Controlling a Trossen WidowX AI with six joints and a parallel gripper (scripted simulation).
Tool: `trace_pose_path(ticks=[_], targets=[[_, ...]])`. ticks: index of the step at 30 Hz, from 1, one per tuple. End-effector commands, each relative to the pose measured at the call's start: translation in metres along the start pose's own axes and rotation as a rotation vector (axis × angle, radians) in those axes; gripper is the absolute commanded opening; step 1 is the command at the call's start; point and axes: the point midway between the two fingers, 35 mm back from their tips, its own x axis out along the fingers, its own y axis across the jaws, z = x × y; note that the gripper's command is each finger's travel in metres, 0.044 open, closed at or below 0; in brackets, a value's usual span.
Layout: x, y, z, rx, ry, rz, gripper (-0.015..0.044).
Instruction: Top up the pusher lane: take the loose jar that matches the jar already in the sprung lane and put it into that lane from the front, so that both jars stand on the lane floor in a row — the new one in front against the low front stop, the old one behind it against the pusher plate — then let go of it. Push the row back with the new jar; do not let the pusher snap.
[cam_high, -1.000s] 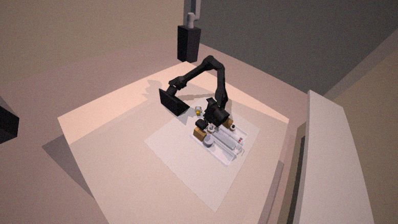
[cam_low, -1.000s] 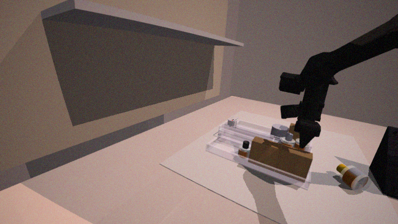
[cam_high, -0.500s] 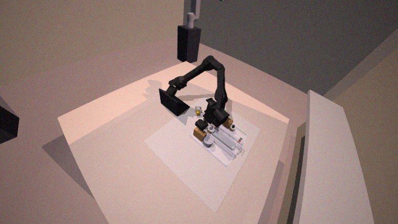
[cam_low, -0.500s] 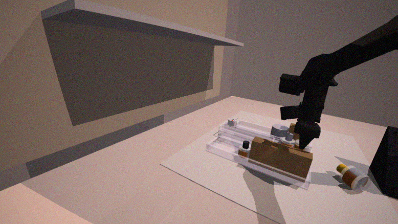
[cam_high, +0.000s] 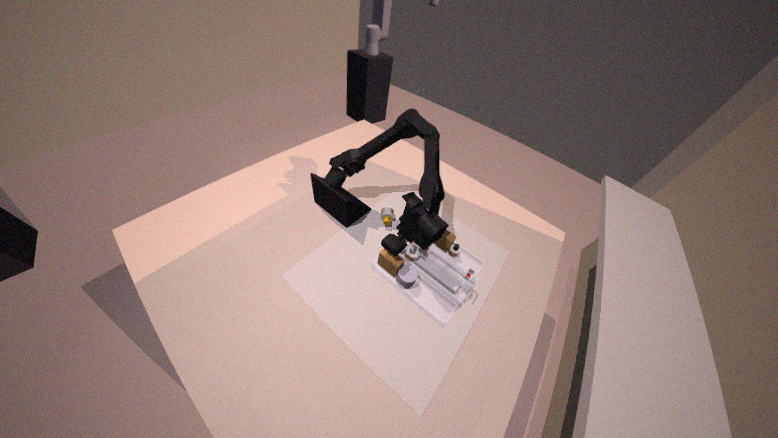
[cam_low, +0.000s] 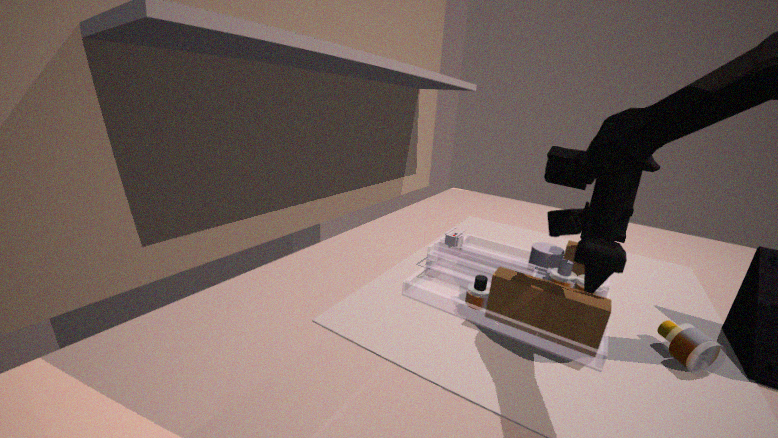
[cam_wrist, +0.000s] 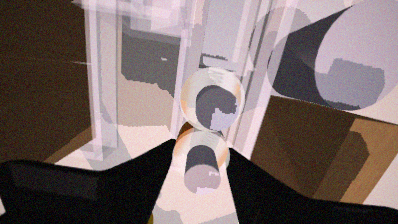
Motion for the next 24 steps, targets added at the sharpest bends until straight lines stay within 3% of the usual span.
trace_pose_path(ticks=[1,24], targets=[[0.0012,0.0008,0.0024,-0.006,-0.011,0.008,0.0],[0.0014,0.0008,-0.0015,-0.006,-0.011,0.008,0.0]])
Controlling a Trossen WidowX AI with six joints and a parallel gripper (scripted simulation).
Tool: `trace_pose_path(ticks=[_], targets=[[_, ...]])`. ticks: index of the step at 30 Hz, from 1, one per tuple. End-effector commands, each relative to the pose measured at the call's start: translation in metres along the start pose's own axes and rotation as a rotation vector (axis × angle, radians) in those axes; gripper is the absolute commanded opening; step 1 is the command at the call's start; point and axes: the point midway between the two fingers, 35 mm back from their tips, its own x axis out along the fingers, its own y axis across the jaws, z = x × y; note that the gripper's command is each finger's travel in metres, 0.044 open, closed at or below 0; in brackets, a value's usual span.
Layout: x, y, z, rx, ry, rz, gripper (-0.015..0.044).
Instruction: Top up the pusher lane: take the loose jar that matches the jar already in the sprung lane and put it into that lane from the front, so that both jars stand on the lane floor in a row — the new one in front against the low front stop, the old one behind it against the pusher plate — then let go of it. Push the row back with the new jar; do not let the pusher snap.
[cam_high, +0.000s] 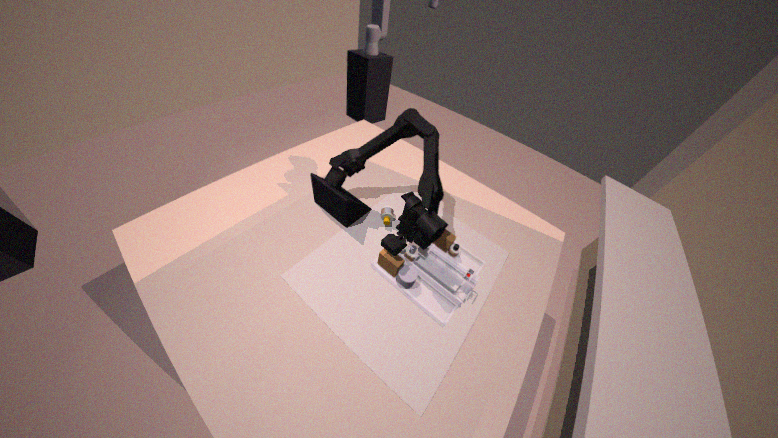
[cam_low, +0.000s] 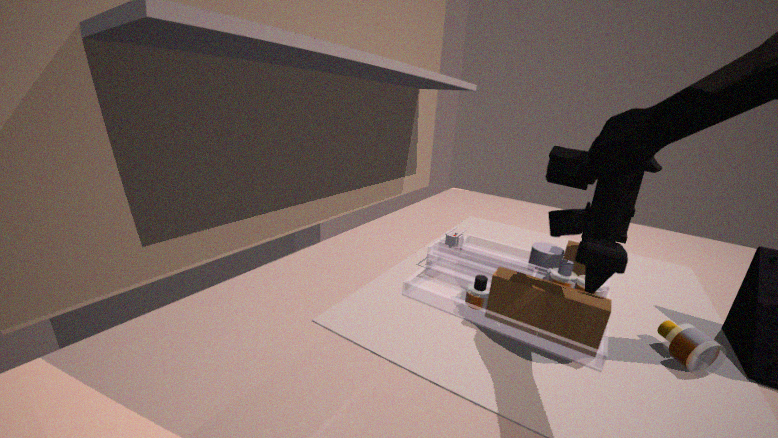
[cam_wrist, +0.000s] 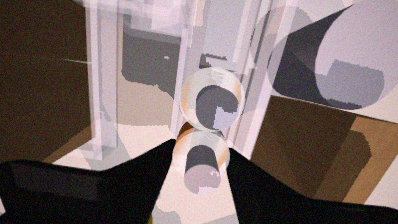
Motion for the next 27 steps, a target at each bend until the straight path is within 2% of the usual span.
trace_pose_path(ticks=[1,27], targets=[[0.0001,0.0016,0.0003,-0.005,-0.005,0.006,0.0],[0.0002,0.0015,-0.0041,-0.005,-0.005,0.006,0.0]])
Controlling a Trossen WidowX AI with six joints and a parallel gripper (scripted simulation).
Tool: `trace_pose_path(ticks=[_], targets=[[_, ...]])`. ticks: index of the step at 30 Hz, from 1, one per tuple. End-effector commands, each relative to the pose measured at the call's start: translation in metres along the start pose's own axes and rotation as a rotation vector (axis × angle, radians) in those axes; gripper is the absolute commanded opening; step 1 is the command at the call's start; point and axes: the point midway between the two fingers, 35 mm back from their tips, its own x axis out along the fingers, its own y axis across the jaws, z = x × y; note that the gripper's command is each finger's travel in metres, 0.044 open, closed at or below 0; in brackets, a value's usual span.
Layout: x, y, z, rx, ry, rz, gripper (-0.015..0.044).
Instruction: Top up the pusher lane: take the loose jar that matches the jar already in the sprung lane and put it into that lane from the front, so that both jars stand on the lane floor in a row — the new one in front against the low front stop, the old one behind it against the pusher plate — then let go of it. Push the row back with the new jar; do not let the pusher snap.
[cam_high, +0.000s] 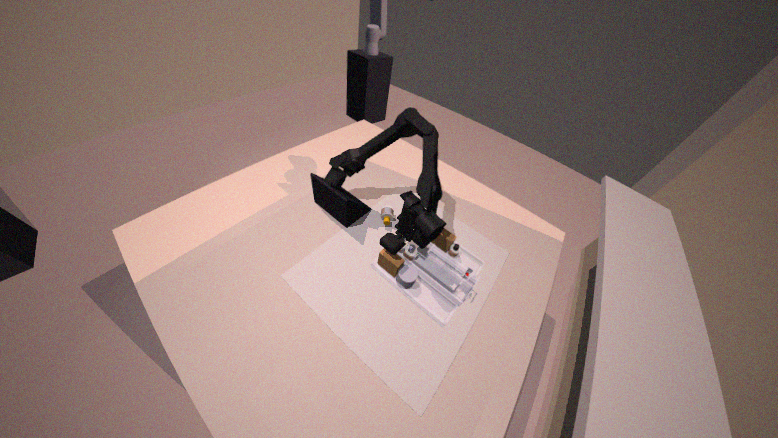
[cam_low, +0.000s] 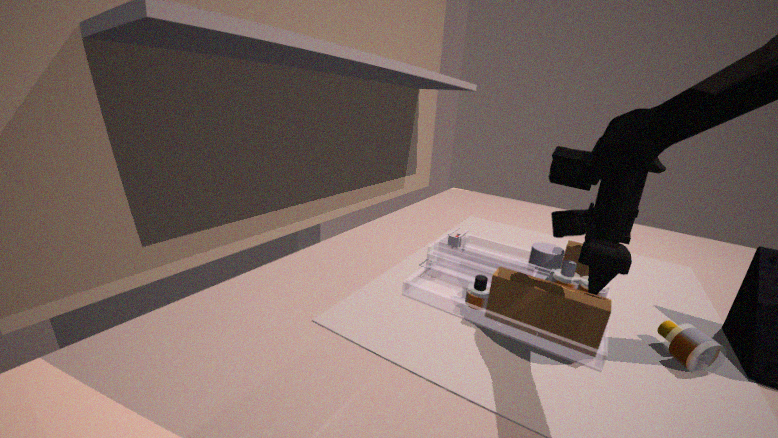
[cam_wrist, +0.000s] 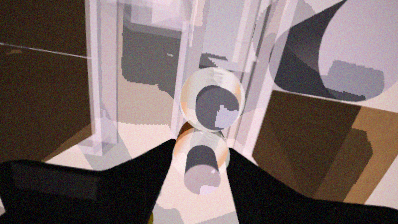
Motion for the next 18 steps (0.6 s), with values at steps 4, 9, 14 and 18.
trace_pose_path(ticks=[4,9,14,18], targets=[[0.0001,0.0013,-0.0001,-0.009,-0.006,0.005,0.0],[0.0,-0.0002,-0.0022,-0.009,-0.006,0.005,0.0],[0.0,-0.0002,-0.0022,-0.009,-0.006,0.005,0.0],[0.0,-0.0002,-0.0022,-0.009,-0.006,0.005,0.0]])
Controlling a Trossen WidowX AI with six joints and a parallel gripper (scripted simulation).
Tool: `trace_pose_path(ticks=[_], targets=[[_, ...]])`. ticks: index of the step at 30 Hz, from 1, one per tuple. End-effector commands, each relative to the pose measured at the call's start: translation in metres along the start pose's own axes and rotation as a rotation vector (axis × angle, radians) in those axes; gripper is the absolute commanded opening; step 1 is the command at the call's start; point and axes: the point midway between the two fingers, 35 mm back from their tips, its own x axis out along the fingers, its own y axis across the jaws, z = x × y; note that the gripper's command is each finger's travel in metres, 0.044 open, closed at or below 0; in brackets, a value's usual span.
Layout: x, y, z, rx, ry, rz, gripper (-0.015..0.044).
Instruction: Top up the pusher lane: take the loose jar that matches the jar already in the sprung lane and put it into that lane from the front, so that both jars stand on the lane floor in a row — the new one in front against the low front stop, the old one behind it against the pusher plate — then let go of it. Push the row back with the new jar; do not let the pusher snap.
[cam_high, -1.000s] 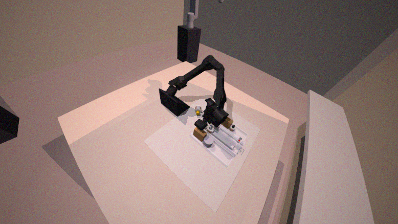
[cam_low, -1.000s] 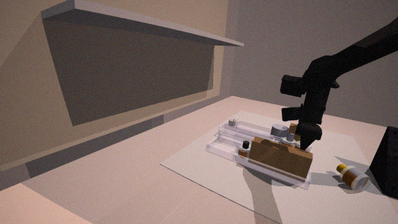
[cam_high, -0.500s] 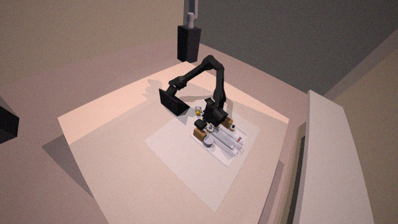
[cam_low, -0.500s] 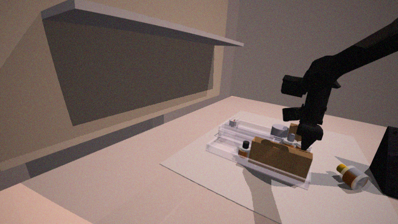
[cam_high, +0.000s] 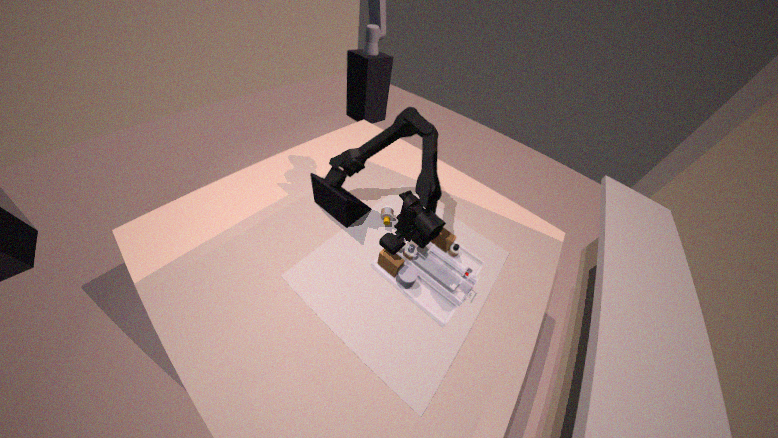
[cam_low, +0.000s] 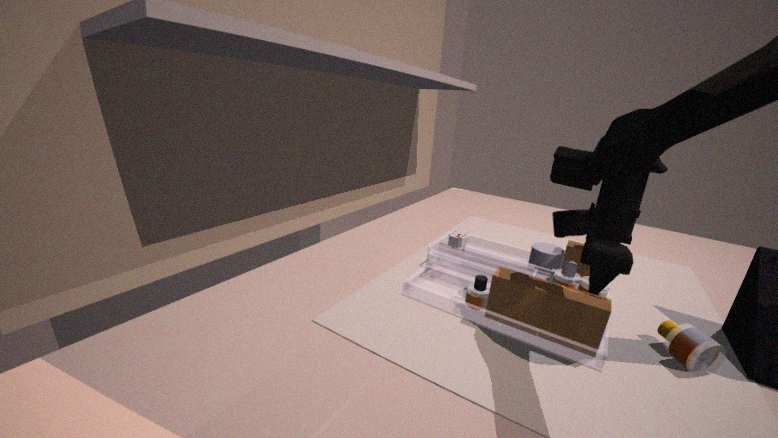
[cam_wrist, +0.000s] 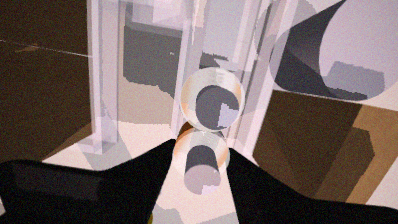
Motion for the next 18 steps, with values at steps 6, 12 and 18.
trace_pose_path(ticks=[6,12,18], targets=[[0.0,0.0,0.0,-0.004,0.0,0.0,0.0131],[0.0,0.0,0.0,-0.004,0.0,0.0,0.0289],[-0.0076,-0.0001,0.0002,-0.004,0.0,-0.001,0.0303]])
